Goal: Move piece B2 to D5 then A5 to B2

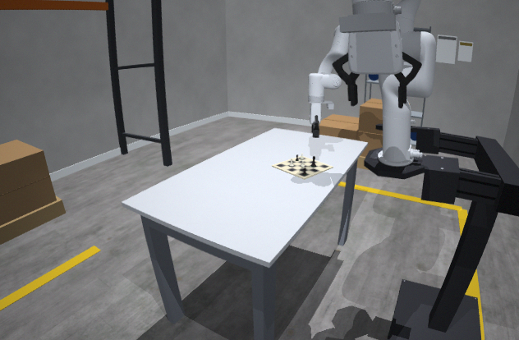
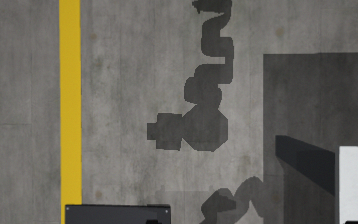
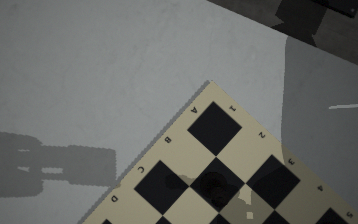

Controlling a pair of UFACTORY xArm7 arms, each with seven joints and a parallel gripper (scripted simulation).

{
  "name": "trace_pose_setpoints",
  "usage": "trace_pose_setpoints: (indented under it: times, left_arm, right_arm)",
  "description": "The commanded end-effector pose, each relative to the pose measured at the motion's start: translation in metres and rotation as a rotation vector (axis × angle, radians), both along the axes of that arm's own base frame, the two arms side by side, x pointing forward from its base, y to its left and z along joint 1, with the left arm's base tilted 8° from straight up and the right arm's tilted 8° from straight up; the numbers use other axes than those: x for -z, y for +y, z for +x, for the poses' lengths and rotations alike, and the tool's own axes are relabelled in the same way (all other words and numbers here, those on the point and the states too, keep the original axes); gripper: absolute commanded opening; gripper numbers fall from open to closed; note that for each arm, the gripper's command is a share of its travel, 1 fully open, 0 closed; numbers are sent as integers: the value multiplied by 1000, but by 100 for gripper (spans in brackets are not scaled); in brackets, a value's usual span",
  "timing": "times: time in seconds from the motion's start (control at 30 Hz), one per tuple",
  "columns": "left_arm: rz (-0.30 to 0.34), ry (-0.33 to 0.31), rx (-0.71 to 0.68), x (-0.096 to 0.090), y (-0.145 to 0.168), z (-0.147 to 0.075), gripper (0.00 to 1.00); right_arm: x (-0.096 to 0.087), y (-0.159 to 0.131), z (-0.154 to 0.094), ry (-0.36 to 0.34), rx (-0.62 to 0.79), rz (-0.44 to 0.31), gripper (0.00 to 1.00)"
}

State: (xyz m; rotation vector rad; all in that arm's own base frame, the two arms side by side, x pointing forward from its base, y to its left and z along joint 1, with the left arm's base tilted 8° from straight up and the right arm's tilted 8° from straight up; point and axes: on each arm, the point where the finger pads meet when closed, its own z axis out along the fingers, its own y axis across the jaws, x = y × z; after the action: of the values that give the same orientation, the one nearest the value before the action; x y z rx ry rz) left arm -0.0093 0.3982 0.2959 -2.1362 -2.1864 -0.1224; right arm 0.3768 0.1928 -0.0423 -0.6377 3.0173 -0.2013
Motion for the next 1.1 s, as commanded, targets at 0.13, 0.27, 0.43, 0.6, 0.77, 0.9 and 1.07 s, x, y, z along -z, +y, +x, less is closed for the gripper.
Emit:
trace_pose_setpoints:
  times: [0.13, 0.27, 0.43, 0.6, 0.77, 0.9, 1.07]
  left_arm:
    - [5, 0, 0, -2, 1, 0, 100]
    - [5, 0, 0, -2, 1, 0, 100]
    - [5, 0, 0, -2, 1, 0, 100]
    - [5, 0, 0, -2, 1, 0, 100]
    - [5, 0, 0, -2, 1, 0, 100]
    - [5, 0, 0, -2, 1, 0, 100]
    - [5, 0, 0, -2, 1, 0, 100]
  right_arm:
    - [-1, 2, 3, -13, -10, -4, 100]
    - [-1, 2, 3, -13, -10, -4, 100]
    - [-1, 2, 3, -13, -10, -4, 100]
    - [-1, 2, 3, -13, -11, -4, 100]
    - [0, 2, 3, -8, -50, -9, 100]
    - [5, 1, 3, 16, -242, -30, 100]
    - [10, 0, 3, 42, -436, -50, 100]
